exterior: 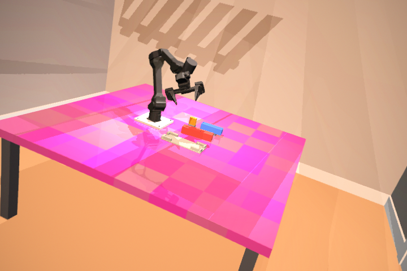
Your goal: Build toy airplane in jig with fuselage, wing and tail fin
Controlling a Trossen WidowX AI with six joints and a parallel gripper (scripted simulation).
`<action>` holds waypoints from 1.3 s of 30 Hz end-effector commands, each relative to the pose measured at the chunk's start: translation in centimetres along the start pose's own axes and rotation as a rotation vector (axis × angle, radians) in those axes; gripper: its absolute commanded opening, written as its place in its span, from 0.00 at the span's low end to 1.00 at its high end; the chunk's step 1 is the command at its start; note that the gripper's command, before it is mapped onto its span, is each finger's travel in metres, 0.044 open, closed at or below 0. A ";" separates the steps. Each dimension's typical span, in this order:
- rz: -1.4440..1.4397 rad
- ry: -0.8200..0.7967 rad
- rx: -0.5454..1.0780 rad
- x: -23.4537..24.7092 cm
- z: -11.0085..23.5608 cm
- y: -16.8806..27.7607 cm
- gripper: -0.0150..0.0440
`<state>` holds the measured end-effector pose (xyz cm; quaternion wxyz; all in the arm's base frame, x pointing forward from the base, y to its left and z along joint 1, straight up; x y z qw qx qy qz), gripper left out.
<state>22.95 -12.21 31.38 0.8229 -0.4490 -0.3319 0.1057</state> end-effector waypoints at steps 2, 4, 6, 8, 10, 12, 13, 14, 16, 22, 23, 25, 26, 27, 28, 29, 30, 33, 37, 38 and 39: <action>0.385 -0.079 0.365 3.6 0.2 5.0 1.00; 0.506 -0.110 0.473 4.6 0.7 6.6 1.00; 0.629 -0.145 0.579 5.5 1.3 8.1 1.00; 0.752 -0.182 0.684 6.2 2.1 9.7 1.00; 0.876 -0.222 0.788 6.9 3.1 11.1 1.00; 1.000 -0.263 0.891 7.5 4.1 12.6 1.00; 1.062 -0.284 0.942 7.8 4.7 13.2 1.00; 1.124 -0.305 0.993 8.0 5.3 13.9 1.00; 1.246 -0.348 1.094 8.4 6.7 15.1 1.00; 1.406 -0.403 1.227 8.8 8.5 16.6 1.00; 1.406 -0.403 1.227 8.8 8.5 16.6 1.00; 1.406 -0.403 1.227 8.8 8.5 16.6 1.00; 1.406 -0.403 1.227 8.8 8.5 16.6 1.00; 1.406 -0.403 1.227 8.8 8.5 16.6 1.00; 1.406 -0.403 1.227 8.8 8.5 16.6 1.00; 1.406 -0.403 1.227 8.8 8.5 16.6 1.00; 1.406 -0.403 1.227 8.8 8.5 16.6 1.00; 1.405 -0.403 1.227 8.5 8.2 17.4 1.00; 1.406 -0.403 1.227 6.7 6.5 20.8 1.00; 1.406 -0.403 1.227 6.5 6.5 20.9 1.00; 1.406 -0.403 1.227 6.5 6.5 20.9 1.00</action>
Point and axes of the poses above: the point midway between the two fingers, 35 mm back from their tips, its own z axis back along the fingers, its own x axis across the jaws, y = z × x, the point moved 10 cm from there along z, back along the fingers, and after that the axes turned 1 degree about -z, right-handed, at the moved point
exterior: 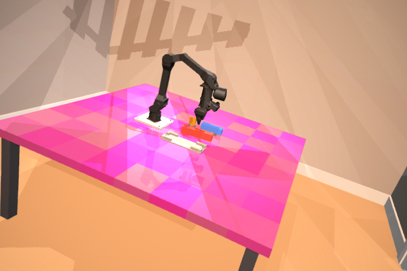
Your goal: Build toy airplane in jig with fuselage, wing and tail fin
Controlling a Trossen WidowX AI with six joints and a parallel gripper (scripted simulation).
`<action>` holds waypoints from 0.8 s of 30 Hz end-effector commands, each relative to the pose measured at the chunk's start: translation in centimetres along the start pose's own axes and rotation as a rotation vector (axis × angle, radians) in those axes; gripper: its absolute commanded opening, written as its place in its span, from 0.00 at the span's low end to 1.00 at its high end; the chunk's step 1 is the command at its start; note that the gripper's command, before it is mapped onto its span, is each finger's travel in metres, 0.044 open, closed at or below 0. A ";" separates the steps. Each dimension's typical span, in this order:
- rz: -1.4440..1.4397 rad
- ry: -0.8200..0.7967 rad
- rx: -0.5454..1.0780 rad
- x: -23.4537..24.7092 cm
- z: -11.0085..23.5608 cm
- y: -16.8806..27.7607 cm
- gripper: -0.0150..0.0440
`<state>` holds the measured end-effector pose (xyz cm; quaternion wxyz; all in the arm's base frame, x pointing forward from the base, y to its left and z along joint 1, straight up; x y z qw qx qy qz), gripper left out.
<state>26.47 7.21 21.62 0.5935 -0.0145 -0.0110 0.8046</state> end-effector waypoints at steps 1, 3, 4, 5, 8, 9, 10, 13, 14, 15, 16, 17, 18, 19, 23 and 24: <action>0.008 -0.006 0.011 0.1 -1.8 0.2 1.00; 0.008 -0.006 0.011 0.1 -1.9 0.2 1.00; 0.008 -0.006 0.011 0.1 -2.3 0.2 1.00; 0.008 -0.006 0.011 0.1 -2.8 0.2 1.00; 0.008 -0.006 0.011 0.1 -3.3 0.2 1.00; 0.008 -0.006 0.011 0.1 -3.3 0.2 1.00; 0.008 -0.006 0.011 0.1 -3.3 0.2 1.00; 0.008 -0.006 0.011 0.1 -3.5 0.2 1.00; 0.008 -0.006 0.011 0.1 -3.7 0.1 1.00; 0.008 -0.006 0.011 0.1 -3.9 0.1 1.00; 0.008 -0.006 0.011 0.1 -4.0 0.1 1.00; 0.008 -0.006 0.011 0.1 -4.2 0.1 1.00; 0.008 -0.006 0.011 0.1 -4.4 0.1 1.00; 0.008 -0.006 0.011 0.1 -4.5 0.1 1.00; 0.008 -0.006 0.011 0.1 -5.2 0.1 1.00; 0.008 -0.006 0.011 0.1 -5.3 0.1 1.00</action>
Point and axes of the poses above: the point midway between the two fingers, 35 mm back from their tips, its own z axis back along the fingers, its own x axis across the jaws, y = z × x, the point moved 10 cm from there along z, back along the fingers, and after that the axes turned 1 degree about -z, right-handed, at the moved point
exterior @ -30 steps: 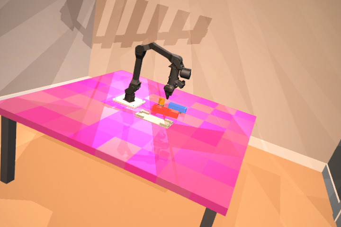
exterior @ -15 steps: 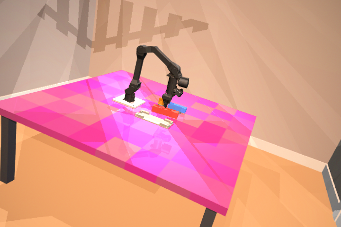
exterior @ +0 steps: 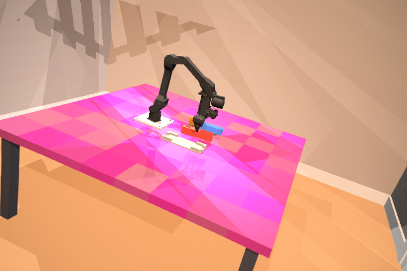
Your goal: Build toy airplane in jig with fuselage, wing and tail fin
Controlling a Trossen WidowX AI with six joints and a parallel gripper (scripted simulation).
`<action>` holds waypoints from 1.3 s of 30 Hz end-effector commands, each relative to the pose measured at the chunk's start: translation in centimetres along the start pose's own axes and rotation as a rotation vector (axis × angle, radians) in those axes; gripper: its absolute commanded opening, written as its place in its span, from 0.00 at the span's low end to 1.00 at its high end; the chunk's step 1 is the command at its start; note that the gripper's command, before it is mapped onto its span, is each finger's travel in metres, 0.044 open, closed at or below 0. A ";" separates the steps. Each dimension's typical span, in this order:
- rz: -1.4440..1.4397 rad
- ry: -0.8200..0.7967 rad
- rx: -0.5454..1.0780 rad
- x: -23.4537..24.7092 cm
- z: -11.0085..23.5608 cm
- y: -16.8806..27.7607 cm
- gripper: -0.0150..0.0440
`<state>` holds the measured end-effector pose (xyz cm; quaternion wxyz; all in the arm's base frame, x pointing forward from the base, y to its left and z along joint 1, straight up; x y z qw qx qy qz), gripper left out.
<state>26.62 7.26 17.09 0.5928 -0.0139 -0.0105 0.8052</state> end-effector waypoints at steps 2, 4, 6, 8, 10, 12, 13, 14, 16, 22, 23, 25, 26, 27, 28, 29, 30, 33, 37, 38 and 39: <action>0.006 -0.006 0.009 0.0 -1.1 0.1 1.00; 0.006 -0.006 0.009 0.0 -1.5 0.1 1.00; 0.006 -0.006 0.009 0.0 -1.8 0.1 1.00; 0.006 -0.006 0.009 0.0 -2.1 0.1 1.00; 0.006 -0.006 0.009 0.0 -2.4 0.1 1.00; 0.006 -0.006 0.009 0.0 -2.7 0.2 1.00; 0.006 -0.006 0.009 0.1 -2.9 0.2 1.00; 0.006 -0.006 0.009 0.1 -3.1 0.2 1.00; 0.006 -0.006 0.009 0.1 -3.4 0.2 1.00; 0.006 -0.006 0.009 0.1 -3.8 0.3 0.91; 0.006 -0.006 0.009 0.1 -3.8 0.3 0.87; 0.006 -0.006 0.009 0.1 -3.8 0.3 0.78; 0.006 -0.006 0.009 0.1 -3.8 0.3 0.73; 0.006 -0.006 0.009 0.1 -3.8 0.3 0.69; 0.006 -0.006 0.009 0.1 -3.8 0.3 0.64; 0.006 -0.006 0.009 0.1 -3.8 0.3 0.60; 0.006 -0.006 0.009 0.1 -3.8 0.3 0.59; 0.006 -0.006 0.009 0.1 -3.8 0.3 0.55; 0.006 -0.006 0.009 0.1 -3.8 0.3 0.51; 0.006 -0.006 0.009 0.1 -3.8 0.3 0.46; 0.006 -0.006 0.009 0.1 -3.7 0.2 0.42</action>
Point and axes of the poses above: the point midway between the two fingers, 35 mm back from their tips, its own z axis back along the fingers, its own x axis across the jaws, y = z × x, the point moved 10 cm from there along z, back along the fingers, and after that the axes turned 1 degree about -z, right-handed, at the moved point
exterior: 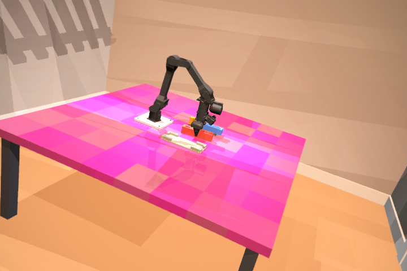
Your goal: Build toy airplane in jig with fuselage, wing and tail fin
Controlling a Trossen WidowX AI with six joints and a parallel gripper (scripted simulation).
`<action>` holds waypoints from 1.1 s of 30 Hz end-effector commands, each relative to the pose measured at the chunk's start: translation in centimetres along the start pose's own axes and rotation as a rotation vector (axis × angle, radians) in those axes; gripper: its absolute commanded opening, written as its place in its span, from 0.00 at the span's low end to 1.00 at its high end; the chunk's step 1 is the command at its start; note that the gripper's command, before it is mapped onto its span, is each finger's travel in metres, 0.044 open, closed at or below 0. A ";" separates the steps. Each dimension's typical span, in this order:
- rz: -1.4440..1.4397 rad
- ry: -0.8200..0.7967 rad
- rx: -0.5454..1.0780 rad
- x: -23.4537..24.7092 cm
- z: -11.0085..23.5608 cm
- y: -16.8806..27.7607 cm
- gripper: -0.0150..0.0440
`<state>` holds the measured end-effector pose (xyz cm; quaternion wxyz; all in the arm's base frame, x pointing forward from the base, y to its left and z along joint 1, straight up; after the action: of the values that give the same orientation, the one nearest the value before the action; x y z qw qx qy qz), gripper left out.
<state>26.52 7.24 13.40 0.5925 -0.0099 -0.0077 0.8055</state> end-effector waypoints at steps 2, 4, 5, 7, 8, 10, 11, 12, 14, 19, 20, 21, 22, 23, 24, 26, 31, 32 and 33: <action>0.006 -0.002 0.000 0.0 0.3 -0.1 0.33; 0.006 -0.002 0.000 0.0 0.9 -0.2 0.25; 0.006 -0.002 0.000 0.0 1.2 -0.3 0.25; 0.006 -0.002 0.000 0.0 1.8 -0.4 0.25; 0.006 -0.002 0.000 0.0 2.1 -0.5 0.25; 0.005 -0.002 -0.001 0.0 2.7 -0.6 0.25; 0.005 -0.002 -0.002 0.0 3.1 -0.6 0.25; 0.004 -0.002 -0.003 0.0 3.4 -0.7 0.25; 0.003 -0.002 -0.004 0.0 4.0 -0.7 0.25; 0.001 -0.003 -0.007 0.0 5.6 -0.8 0.25; 0.001 -0.003 -0.008 0.0 6.0 -0.8 0.25; 0.001 -0.003 -0.008 0.0 6.3 -0.8 0.25; 0.001 -0.003 -0.008 0.0 6.6 -0.8 0.25; 0.000 -0.003 -0.008 0.0 6.9 -0.8 0.25; 0.000 -0.003 -0.008 0.0 7.2 -0.8 0.25; 0.001 -0.003 -0.008 0.0 7.9 -0.8 0.25; 0.002 -0.003 -0.006 0.0 9.4 -0.7 0.25; 0.002 -0.003 -0.006 0.0 9.7 -0.6 0.25; 0.002 -0.003 -0.005 0.0 10.0 -0.6 0.25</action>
<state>26.96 7.42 22.21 0.5915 -0.0100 -0.0079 0.8062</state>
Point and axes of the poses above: the point midway between the two fingers, 35 mm back from their tips, its own z axis back along the fingers, its own x axis across the jaws, y = z × x, the point moved 10 cm from there along z, back along the fingers, and after that the axes turned 1 degree about -z, right-handed, at the moved point
